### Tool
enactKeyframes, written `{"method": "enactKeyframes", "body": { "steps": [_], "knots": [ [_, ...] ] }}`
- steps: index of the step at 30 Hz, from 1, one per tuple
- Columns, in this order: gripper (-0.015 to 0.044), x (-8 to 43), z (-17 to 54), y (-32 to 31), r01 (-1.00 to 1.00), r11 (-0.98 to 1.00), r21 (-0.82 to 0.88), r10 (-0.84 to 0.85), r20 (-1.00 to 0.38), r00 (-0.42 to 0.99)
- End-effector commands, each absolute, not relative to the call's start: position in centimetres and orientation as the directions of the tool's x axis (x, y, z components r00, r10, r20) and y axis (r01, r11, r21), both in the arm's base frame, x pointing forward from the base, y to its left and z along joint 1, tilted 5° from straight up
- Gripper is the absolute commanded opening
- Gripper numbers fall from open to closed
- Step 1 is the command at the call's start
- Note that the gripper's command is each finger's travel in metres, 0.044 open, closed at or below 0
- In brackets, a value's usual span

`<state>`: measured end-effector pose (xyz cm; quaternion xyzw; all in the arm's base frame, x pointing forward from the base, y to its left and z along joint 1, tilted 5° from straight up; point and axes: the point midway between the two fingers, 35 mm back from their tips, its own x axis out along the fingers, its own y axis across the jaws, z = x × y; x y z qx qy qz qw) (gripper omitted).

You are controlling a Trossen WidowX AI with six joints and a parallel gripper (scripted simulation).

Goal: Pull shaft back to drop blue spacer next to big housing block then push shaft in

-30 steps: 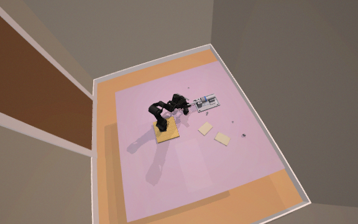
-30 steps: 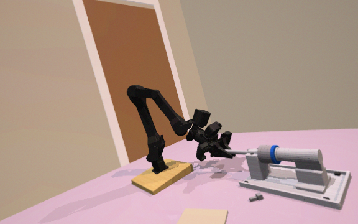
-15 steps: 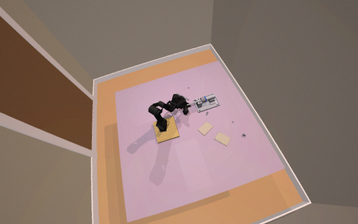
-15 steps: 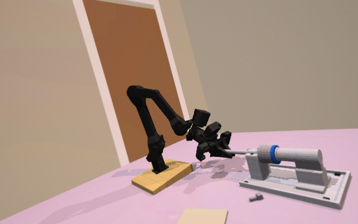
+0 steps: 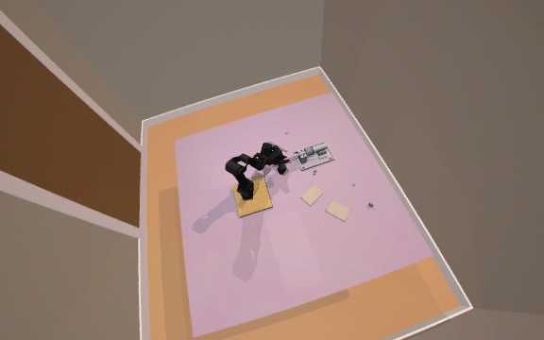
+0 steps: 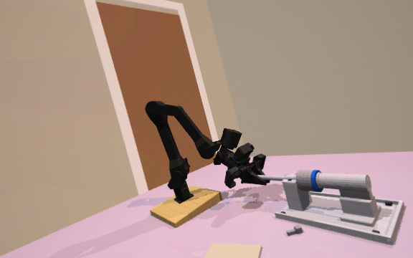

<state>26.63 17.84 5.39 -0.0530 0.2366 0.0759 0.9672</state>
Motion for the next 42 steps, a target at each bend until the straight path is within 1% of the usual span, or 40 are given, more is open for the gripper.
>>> {"method": "enactKeyframes", "body": {
  "steps": [1,42],
  "knots": [
    [0.0,26.58,5.4,17.77,-0.167,0.984,-0.064,0.119,-0.465,0.877],
    [0.0,26.1,5.37,17.69,-0.167,0.984,-0.064,0.119,-0.465,0.877]
  ]
}}
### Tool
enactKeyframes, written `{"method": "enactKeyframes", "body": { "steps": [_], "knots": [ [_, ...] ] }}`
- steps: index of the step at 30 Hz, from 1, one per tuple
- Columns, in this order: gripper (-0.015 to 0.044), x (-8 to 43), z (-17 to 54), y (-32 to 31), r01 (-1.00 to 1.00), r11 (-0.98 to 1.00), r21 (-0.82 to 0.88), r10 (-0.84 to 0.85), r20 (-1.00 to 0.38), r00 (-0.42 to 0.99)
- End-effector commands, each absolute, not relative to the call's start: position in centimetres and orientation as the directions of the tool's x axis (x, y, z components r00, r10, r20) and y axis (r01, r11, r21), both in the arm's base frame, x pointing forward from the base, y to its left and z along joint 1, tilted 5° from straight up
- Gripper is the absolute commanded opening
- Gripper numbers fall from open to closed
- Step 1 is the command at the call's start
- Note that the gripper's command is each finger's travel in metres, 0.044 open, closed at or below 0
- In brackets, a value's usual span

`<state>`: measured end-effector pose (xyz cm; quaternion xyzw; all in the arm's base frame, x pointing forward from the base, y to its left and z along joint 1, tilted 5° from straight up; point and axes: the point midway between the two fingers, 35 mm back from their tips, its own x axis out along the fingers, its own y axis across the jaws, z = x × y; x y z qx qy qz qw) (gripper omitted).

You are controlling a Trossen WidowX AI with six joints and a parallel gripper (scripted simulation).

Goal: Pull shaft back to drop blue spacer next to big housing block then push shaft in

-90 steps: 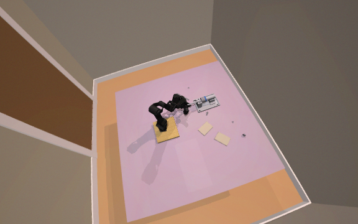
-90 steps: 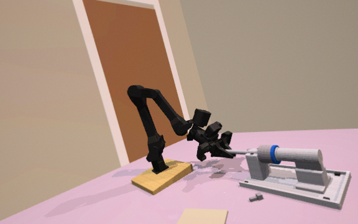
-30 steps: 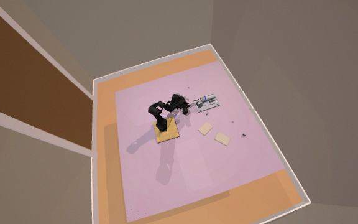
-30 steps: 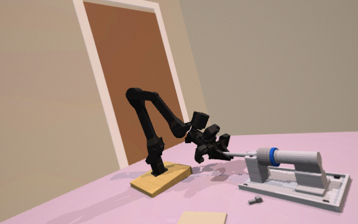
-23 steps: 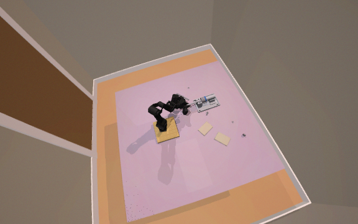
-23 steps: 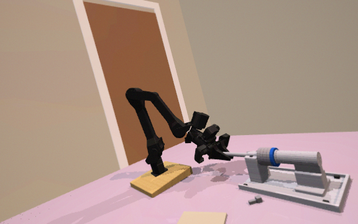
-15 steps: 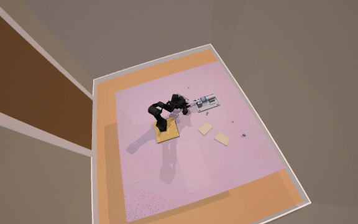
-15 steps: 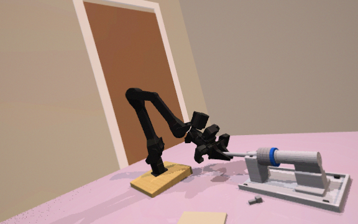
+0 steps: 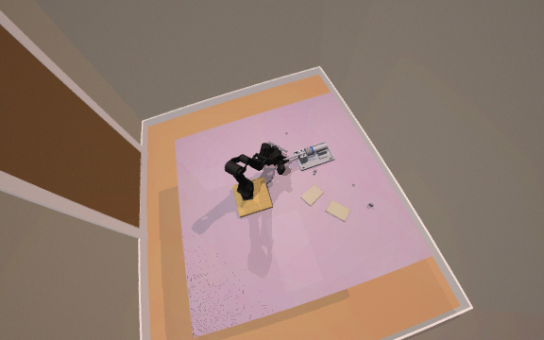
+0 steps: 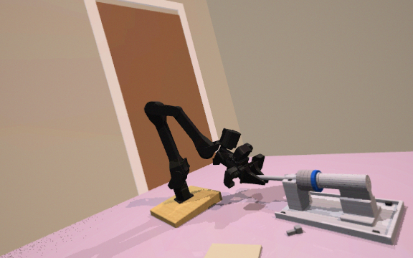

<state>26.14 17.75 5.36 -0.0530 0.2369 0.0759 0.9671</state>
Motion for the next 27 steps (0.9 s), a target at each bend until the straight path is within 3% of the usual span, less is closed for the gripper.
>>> {"method": "enactKeyframes", "body": {
  "steps": [1,27],
  "knots": [
    [0.0,26.09,5.37,17.69,-0.167,0.984,-0.064,0.119,-0.465,0.877],
    [0.0,25.78,5.35,17.64,-0.167,0.984,-0.064,0.119,-0.466,0.877]
  ]
}}
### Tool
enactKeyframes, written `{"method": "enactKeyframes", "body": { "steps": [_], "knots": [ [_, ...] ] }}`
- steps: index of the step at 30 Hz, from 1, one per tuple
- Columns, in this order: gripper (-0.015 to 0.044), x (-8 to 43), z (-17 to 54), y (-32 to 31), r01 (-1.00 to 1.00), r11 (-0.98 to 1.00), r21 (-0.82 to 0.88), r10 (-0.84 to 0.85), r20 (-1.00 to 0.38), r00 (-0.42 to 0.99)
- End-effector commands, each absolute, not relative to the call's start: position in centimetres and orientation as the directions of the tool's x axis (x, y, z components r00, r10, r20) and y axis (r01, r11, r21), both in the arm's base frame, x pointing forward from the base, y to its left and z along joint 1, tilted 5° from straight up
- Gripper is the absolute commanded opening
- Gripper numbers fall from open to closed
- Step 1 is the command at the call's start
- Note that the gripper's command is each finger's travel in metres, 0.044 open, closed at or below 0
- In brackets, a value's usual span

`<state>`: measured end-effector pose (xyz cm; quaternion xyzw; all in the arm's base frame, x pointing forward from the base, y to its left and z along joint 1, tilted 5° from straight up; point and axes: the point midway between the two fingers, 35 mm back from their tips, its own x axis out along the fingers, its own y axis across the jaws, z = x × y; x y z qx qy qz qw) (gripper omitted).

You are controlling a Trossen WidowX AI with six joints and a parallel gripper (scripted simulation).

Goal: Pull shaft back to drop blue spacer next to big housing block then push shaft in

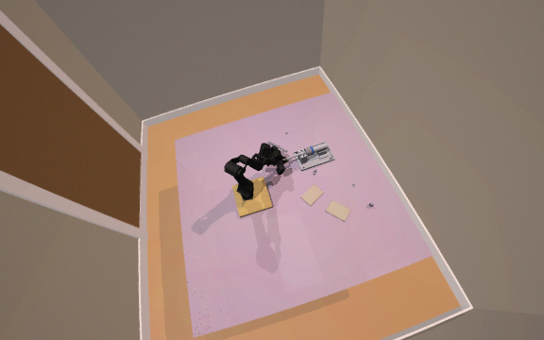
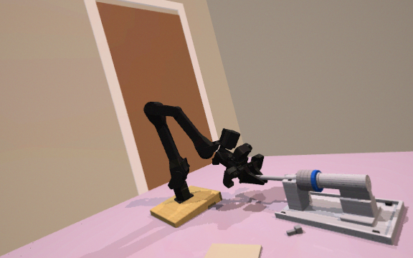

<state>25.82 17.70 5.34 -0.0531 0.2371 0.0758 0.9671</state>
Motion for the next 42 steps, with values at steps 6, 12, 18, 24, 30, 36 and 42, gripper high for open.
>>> {"method": "enactKeyframes", "body": {
  "steps": [6,12,18,24,30,36,42],
  "knots": [
    [0.0,25.71,5.35,17.63,-0.167,0.984,-0.064,0.119,-0.466,0.877],
    [0.0,25.64,5.34,17.62,-0.167,0.984,-0.064,0.119,-0.466,0.877],
    [0.0,25.57,5.34,17.61,-0.167,0.984,-0.064,0.119,-0.466,0.877],
    [0.0,25.49,5.34,17.59,-0.167,0.984,-0.064,0.119,-0.466,0.877],
    [0.0,25.42,5.33,17.58,-0.167,0.984,-0.064,0.119,-0.466,0.877],
    [0.0,25.35,5.33,17.57,-0.167,0.984,-0.064,0.119,-0.466,0.877],
    [0.0,25.28,5.32,17.56,-0.167,0.984,-0.064,0.119,-0.466,0.877]
  ]
}}
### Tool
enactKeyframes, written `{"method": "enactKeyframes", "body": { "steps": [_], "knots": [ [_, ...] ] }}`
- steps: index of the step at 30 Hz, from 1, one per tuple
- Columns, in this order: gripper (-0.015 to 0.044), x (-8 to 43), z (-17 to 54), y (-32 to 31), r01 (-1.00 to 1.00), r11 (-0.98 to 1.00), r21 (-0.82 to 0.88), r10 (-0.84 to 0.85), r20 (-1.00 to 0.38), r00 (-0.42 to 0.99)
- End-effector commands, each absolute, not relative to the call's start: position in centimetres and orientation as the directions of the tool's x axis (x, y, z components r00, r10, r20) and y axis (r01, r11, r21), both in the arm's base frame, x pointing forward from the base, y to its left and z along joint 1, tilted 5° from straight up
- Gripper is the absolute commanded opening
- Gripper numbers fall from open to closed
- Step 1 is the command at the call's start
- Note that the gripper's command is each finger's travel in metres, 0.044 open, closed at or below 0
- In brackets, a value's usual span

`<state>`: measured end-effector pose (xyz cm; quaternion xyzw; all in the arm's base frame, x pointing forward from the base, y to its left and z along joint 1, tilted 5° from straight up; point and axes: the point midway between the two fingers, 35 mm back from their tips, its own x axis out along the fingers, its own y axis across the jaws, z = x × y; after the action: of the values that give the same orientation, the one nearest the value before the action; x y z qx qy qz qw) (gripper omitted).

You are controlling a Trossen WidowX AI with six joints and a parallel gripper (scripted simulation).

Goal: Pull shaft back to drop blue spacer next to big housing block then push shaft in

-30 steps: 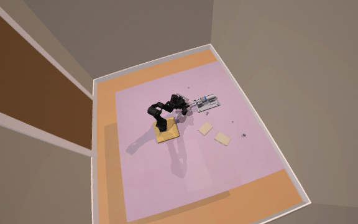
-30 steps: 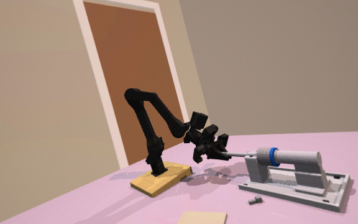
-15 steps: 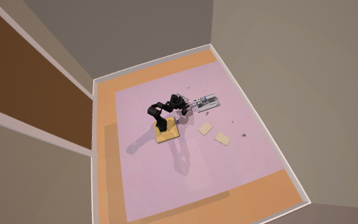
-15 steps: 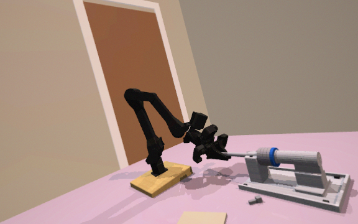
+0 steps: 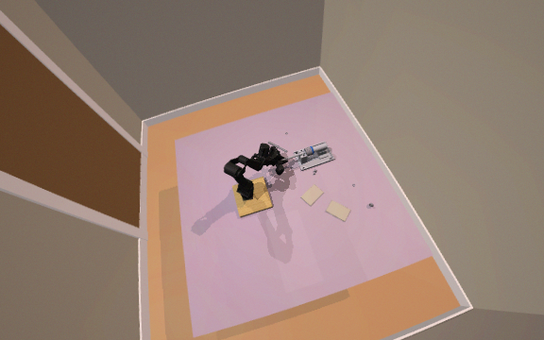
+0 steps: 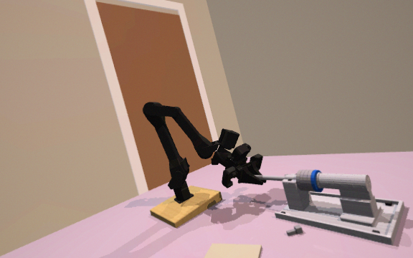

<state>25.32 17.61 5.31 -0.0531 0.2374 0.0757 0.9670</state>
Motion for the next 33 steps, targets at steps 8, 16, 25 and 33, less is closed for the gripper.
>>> {"method": "enactKeyframes", "body": {
  "steps": [8,16,25,33],
  "knots": [
    [0.0,25.19,5.32,17.54,-0.167,0.984,-0.064,0.119,-0.466,0.877],
    [0.0,25.09,5.31,17.53,-0.167,0.984,-0.064,0.119,-0.466,0.877],
    [0.0,24.99,5.31,17.51,-0.167,0.984,-0.064,0.119,-0.466,0.877],
    [0.0,24.89,5.3,17.49,-0.167,0.984,-0.064,0.119,-0.466,0.877]
  ]
}}
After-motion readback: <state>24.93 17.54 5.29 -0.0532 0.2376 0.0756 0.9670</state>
